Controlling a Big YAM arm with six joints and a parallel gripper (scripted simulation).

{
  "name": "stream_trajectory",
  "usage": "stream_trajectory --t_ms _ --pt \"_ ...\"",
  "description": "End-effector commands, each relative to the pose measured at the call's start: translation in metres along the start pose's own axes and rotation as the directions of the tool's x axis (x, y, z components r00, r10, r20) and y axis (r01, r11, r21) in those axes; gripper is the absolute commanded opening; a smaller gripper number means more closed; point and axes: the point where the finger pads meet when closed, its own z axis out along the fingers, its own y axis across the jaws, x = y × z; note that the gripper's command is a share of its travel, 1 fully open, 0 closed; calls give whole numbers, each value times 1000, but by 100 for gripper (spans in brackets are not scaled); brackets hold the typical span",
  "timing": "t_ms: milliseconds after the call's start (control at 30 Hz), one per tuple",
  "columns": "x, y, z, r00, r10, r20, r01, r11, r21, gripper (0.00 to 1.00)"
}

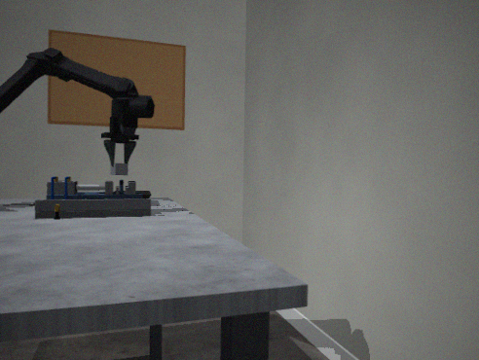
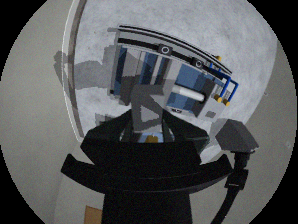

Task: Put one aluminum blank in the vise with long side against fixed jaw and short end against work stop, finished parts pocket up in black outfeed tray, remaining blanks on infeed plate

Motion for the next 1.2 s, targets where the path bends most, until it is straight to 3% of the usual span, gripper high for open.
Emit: stream_trajectory --t_ms 0,300,1167 --pt "-25 10 -23 990 140 17 -140 989 -42 0" --pt "-41 5 -21 968 253 7 -252 967 -43 0" --pt "-41 7 -26 966 258 9 -257 965 -53 0"
